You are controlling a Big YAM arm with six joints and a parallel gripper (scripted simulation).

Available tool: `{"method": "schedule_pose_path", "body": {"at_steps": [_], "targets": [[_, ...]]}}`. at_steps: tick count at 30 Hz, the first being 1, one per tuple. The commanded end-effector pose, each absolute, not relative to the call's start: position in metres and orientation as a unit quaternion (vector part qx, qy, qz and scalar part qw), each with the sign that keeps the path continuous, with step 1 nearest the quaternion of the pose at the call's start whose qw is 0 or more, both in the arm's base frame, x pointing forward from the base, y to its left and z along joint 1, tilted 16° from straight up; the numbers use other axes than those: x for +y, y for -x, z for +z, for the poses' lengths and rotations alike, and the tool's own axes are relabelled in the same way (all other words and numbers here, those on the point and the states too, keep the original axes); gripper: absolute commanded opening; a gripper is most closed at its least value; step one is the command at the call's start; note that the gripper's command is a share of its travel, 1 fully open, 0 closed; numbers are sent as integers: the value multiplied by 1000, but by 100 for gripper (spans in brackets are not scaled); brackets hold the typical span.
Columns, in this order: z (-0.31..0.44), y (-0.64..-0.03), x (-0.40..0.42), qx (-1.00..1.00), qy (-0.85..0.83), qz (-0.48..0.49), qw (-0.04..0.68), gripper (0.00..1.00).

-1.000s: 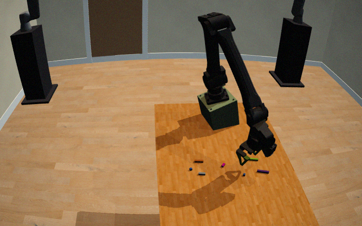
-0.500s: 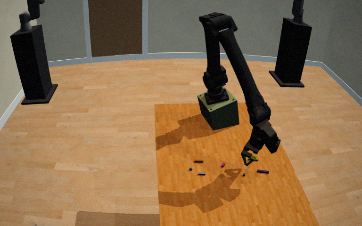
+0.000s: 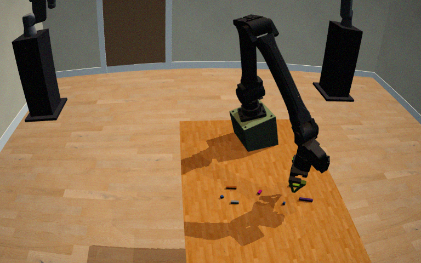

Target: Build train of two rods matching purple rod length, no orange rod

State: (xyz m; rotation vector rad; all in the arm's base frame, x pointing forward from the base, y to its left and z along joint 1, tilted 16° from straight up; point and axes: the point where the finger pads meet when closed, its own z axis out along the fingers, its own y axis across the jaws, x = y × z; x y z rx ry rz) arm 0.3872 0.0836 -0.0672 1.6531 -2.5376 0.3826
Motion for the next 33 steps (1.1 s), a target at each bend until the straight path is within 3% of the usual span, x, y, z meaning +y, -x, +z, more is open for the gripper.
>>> {"method": "schedule_pose_path", "body": {"at_steps": [1, 33], "targets": [[-60, -407, 100, -794, -594, 125, 36, 100], [-70, -393, 133, -552, -823, 105, 77, 100]]}}
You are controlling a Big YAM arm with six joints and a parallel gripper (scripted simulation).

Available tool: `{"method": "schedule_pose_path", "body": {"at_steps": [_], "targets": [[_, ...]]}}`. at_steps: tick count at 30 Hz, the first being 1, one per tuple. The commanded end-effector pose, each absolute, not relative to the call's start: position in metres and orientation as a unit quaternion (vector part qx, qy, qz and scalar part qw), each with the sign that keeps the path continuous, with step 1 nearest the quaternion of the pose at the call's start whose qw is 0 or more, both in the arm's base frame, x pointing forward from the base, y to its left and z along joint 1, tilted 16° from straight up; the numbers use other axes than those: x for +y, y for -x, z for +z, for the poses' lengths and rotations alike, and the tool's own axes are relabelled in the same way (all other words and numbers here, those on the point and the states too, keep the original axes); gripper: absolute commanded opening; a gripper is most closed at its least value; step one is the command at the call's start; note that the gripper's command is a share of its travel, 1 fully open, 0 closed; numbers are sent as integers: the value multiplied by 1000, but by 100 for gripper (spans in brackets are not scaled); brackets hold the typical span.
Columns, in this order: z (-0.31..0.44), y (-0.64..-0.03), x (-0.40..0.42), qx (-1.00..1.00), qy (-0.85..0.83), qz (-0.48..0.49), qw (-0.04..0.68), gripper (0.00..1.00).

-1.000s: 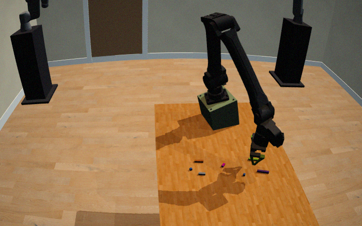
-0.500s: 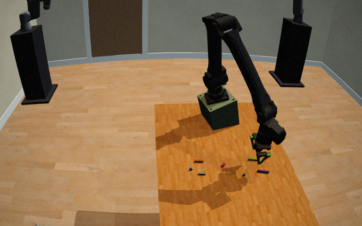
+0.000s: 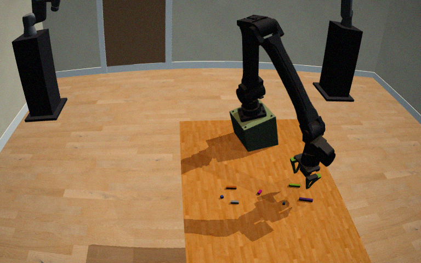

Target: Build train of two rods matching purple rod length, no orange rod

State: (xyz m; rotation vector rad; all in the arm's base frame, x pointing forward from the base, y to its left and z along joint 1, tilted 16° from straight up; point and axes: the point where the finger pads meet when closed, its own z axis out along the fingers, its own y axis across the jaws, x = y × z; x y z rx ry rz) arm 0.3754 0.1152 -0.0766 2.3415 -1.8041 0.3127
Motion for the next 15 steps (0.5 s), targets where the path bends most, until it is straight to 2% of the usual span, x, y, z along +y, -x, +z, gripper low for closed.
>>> {"method": "schedule_pose_path", "body": {"at_steps": [1, 15], "targets": [[-70, -393, 132, -553, -823, 105, 77, 100], [-75, -387, 145, -426, -895, 93, 92, 100]]}}
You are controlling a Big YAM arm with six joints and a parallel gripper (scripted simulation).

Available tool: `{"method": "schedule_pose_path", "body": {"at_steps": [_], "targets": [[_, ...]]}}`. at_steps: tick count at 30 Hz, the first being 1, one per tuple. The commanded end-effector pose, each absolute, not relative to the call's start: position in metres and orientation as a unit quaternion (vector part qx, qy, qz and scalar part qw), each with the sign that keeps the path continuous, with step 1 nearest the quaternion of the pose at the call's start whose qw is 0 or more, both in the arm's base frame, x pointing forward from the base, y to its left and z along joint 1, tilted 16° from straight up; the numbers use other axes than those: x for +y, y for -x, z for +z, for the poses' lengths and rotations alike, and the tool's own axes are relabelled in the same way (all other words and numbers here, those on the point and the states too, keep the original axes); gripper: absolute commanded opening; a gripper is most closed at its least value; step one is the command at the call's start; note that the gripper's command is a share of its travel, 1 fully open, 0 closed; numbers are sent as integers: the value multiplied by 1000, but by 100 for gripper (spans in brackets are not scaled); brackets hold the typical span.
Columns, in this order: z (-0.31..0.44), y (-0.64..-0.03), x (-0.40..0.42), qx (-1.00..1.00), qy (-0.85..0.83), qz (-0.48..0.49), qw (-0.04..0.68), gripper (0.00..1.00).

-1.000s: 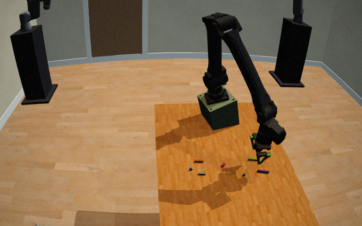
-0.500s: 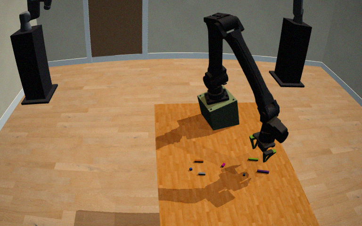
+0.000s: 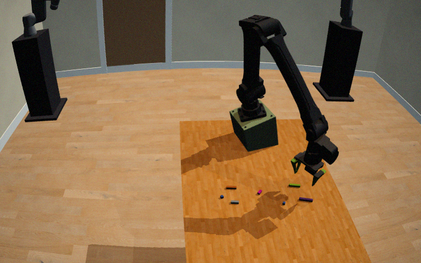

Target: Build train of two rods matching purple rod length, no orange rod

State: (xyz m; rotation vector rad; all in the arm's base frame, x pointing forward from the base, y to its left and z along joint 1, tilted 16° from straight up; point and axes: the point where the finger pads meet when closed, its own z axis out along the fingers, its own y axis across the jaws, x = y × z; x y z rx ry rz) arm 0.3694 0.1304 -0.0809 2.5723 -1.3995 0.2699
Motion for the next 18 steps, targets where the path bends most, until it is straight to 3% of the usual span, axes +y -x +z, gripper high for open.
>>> {"method": "schedule_pose_path", "body": {"at_steps": [1, 18], "targets": [[-75, -387, 146, -415, -900, 92, 94, 100], [-76, -386, 147, -381, -915, 89, 98, 100]]}}
